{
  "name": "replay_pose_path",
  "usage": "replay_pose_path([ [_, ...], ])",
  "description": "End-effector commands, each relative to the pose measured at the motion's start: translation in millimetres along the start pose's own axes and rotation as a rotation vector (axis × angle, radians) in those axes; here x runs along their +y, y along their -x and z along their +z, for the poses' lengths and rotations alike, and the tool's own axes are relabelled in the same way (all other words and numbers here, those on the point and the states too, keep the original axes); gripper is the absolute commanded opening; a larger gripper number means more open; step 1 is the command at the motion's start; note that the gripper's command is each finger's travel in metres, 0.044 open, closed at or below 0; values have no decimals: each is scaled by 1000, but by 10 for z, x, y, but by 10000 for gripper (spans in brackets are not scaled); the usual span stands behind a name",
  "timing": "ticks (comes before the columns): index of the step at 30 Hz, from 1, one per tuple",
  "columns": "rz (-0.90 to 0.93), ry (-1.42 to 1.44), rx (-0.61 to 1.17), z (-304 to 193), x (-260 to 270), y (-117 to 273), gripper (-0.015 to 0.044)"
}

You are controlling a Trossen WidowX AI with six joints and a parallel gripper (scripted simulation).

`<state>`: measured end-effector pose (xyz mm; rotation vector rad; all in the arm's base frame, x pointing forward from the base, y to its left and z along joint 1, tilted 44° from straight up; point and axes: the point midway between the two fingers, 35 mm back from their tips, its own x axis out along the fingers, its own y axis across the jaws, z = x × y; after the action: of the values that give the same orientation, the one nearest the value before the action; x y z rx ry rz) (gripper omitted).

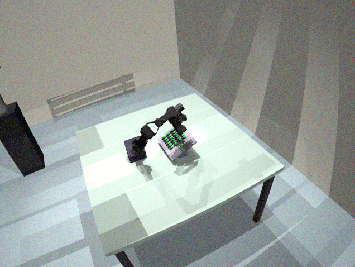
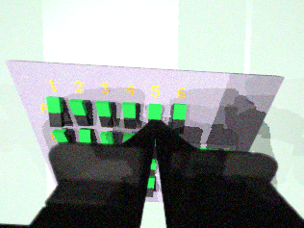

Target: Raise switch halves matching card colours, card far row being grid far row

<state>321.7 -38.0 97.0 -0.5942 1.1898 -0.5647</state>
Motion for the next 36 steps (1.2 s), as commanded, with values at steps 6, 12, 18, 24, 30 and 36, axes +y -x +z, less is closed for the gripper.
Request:
replay_pose_path([
  [6, 2, 4, 3, -2, 5, -130, 0],
  [12, 2, 4, 3, 1, 5, -215, 0],
  [18, 1, 4, 3, 2, 5, -255, 0],
  [24, 1, 4, 3, 2, 5, -255, 0],
  [30, 1, 4, 3, 2, 5, -255, 0],
  [36, 1, 4, 3, 2, 5, -255, 0],
])
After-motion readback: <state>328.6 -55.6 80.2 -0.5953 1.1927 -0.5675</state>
